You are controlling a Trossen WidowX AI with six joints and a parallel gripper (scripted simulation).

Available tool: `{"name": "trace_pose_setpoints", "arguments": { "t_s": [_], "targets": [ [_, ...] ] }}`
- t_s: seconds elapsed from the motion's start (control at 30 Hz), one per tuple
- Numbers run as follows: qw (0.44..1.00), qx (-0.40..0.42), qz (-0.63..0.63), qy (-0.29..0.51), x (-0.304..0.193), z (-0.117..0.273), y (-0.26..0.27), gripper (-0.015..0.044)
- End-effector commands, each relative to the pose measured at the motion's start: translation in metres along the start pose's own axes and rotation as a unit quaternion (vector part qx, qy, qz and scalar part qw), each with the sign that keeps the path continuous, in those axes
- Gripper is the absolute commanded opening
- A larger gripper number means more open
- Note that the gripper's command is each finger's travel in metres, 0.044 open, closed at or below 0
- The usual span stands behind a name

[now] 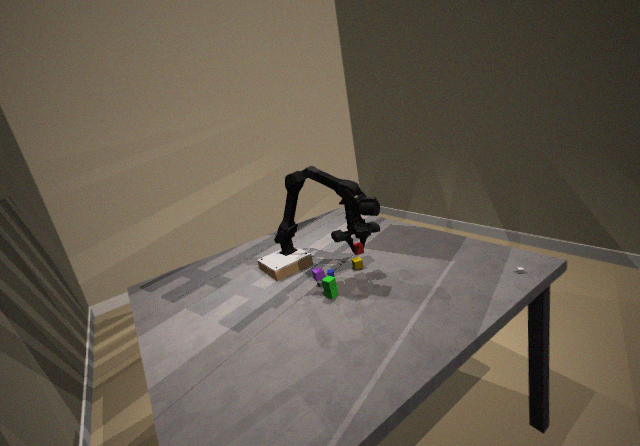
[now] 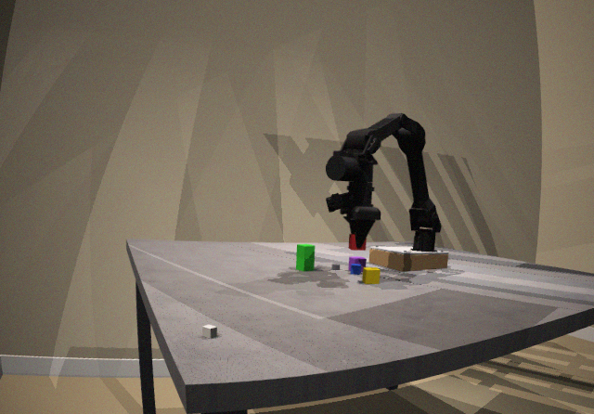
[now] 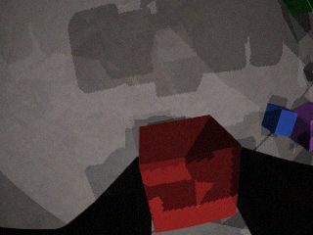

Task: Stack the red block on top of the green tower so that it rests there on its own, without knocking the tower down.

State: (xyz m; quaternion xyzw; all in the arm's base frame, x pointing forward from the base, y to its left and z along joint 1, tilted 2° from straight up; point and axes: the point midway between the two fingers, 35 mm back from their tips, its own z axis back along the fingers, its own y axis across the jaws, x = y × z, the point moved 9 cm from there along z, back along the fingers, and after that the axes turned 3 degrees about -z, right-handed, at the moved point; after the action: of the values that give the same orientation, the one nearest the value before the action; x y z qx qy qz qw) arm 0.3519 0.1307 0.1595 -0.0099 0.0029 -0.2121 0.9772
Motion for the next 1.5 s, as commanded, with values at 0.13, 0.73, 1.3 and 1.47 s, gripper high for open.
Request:
{"name": "trace_pose_setpoints", "arguments": {
  "t_s": [0.13,0.73,1.3,1.47],
  "targets": [
    [1.000,0.005,0.000,-0.002,-0.001,0.036,0.000,0.0000],
    [1.000,0.000,-0.006,-0.007,0.034,0.036,-0.036,0.0000],
    [1.000,-0.002,-0.002,-0.008,0.100,0.037,-0.128,0.0000],
    [1.000,-0.003,-0.001,-0.008,0.113,0.037,-0.158,0.0000]
  ]
}}
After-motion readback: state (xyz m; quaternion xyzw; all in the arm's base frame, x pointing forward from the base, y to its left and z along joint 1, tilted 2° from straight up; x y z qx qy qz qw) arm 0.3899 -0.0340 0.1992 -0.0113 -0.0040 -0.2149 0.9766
